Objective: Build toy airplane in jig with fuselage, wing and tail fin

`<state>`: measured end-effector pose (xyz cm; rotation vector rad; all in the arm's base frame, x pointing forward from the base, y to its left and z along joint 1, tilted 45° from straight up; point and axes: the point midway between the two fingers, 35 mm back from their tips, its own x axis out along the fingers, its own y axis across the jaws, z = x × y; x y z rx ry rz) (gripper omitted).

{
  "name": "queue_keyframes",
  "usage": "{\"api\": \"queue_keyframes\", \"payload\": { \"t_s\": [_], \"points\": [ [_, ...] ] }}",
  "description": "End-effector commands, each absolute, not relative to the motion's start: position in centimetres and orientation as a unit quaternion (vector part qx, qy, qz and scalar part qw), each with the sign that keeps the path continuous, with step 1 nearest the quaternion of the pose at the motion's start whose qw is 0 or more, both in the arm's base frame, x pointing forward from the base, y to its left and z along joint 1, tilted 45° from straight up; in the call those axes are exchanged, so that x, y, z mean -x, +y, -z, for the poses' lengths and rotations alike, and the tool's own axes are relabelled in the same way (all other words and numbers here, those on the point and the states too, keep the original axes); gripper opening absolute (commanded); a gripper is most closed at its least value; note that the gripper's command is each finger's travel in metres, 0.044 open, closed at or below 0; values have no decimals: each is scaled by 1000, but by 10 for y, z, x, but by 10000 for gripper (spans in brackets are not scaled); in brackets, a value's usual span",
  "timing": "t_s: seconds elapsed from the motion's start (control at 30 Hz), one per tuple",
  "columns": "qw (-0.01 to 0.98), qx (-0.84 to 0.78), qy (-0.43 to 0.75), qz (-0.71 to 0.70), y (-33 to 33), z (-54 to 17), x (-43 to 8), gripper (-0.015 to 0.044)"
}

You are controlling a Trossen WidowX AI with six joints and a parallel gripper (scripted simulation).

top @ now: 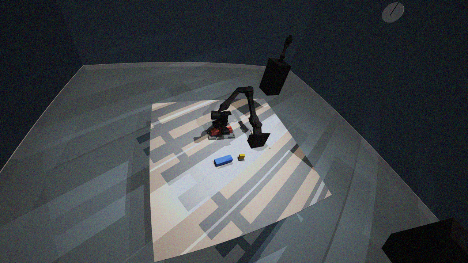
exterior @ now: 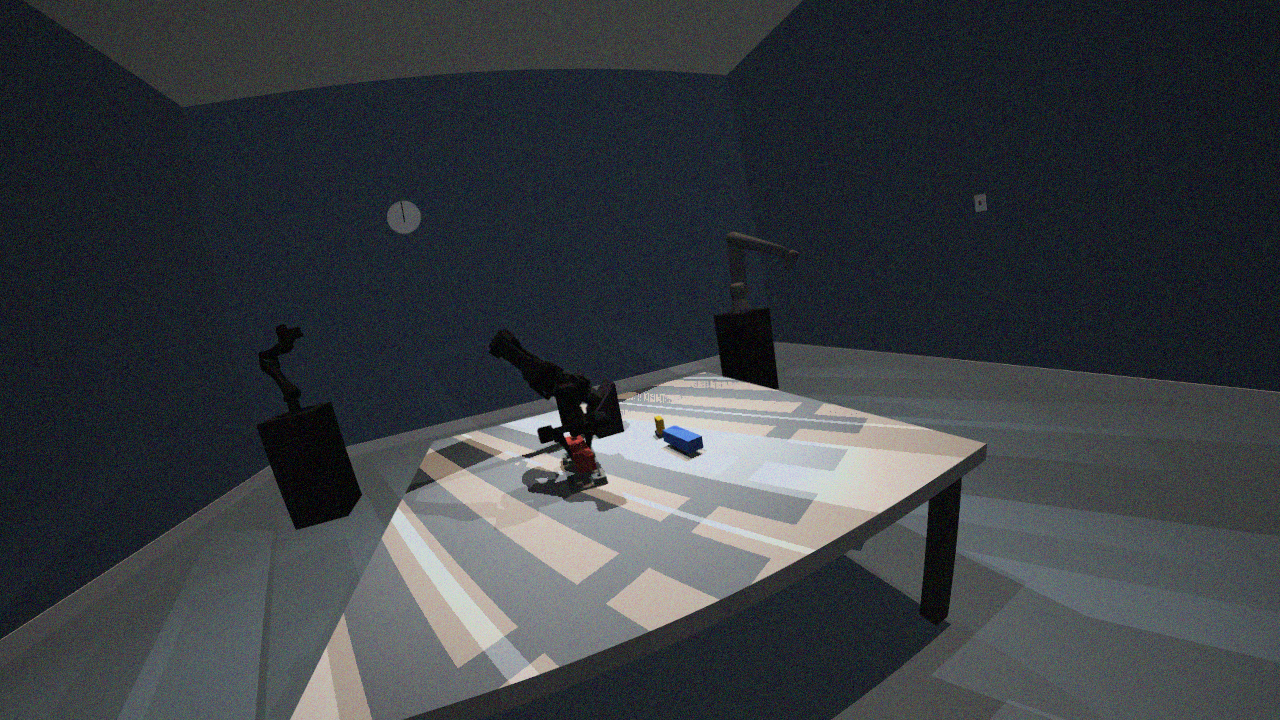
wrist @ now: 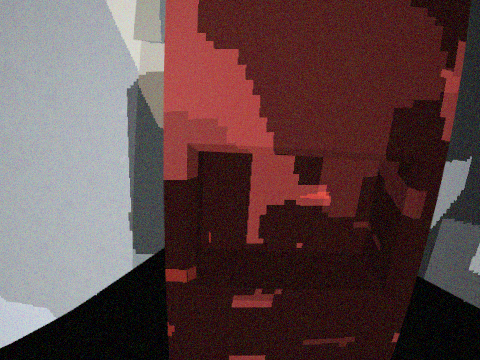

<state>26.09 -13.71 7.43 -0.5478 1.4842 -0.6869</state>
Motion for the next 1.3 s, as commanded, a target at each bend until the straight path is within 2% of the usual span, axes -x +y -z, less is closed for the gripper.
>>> {"api": "queue_keyframes", "payload": {
  "t_s": [0.0,0.33,0.5,0.67,1.17,1.27],
  "points": [
    [649,244,655,301,-142,-69,-260,197],
    [649,244,655,301,-148,-64,-259,197],
    [649,242,654,303,-148,-65,-259,163],
    [649,242,654,303,-148,-65,-259,32],
    [649,242,654,303,-148,-65,-259,426],
    [649,242,654,303,-148,-65,-259,440]
  ]
}}
